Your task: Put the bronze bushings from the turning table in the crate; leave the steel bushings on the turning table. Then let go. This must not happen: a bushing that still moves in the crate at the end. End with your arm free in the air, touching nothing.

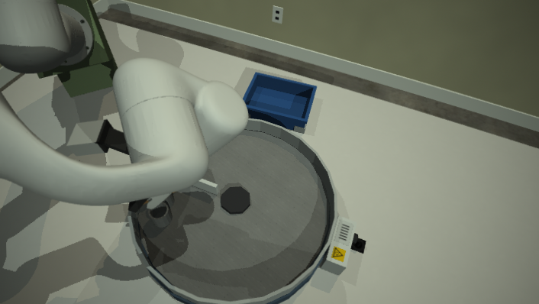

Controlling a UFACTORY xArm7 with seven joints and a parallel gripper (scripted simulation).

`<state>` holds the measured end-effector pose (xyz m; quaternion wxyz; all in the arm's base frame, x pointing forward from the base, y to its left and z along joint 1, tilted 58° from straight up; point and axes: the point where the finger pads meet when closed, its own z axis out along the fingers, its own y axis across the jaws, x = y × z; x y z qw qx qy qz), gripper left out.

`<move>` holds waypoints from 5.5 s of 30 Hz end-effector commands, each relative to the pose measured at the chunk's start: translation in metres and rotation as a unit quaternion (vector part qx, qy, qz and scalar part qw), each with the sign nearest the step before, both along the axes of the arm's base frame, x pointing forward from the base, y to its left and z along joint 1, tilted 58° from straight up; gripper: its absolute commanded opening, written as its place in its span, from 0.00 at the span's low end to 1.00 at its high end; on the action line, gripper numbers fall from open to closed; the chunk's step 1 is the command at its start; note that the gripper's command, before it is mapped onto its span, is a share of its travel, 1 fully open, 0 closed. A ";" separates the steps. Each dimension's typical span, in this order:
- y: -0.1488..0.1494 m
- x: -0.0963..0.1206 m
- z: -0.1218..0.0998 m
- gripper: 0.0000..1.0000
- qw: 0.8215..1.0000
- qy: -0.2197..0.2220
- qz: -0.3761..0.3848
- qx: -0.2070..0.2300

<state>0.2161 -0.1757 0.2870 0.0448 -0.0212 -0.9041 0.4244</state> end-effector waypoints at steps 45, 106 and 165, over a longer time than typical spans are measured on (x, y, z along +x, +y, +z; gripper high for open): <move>0.109 0.067 -0.046 0.00 1.000 -0.001 0.000 0.000; 0.359 0.235 -0.166 0.00 1.000 -0.001 0.000 0.000; 0.320 0.272 -0.201 0.00 1.000 -0.001 0.000 0.000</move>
